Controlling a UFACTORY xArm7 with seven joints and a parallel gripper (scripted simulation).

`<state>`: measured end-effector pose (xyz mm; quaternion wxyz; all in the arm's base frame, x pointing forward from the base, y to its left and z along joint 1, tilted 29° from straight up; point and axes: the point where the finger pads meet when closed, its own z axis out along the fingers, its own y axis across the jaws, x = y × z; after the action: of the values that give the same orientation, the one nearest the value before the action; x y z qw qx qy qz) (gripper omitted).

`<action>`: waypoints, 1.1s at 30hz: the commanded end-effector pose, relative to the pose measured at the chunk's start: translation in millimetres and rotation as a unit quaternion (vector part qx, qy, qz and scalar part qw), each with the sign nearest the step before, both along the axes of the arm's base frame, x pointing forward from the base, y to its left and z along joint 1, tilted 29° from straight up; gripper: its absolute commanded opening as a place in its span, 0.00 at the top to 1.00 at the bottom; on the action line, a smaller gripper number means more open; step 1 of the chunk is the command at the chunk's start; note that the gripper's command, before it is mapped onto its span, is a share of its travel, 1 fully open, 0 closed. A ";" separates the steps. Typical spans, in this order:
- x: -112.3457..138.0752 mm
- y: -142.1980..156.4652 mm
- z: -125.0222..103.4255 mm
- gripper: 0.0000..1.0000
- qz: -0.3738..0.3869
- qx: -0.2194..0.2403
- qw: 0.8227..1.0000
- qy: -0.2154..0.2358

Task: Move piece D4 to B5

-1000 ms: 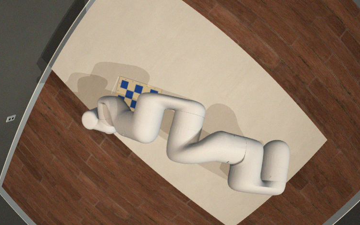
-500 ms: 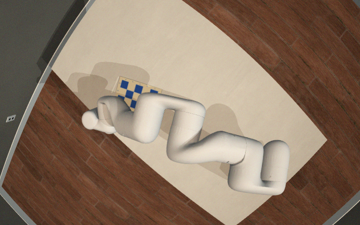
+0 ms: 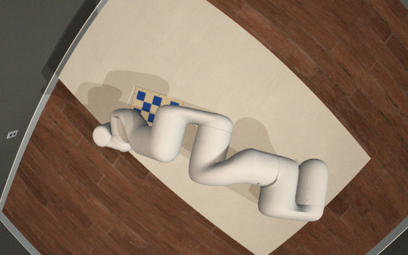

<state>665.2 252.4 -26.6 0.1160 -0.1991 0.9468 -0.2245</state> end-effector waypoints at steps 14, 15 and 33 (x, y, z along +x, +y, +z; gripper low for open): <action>-10.2 15.8 33.6 0.65 0.001 0.002 1.000 -0.002; -12.0 17.8 38.3 0.65 0.001 0.002 1.000 -0.002; -27.4 36.3 81.2 0.00 0.001 0.002 1.000 -0.002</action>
<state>637.7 286.8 52.2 0.1169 -0.1992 0.9468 -0.2242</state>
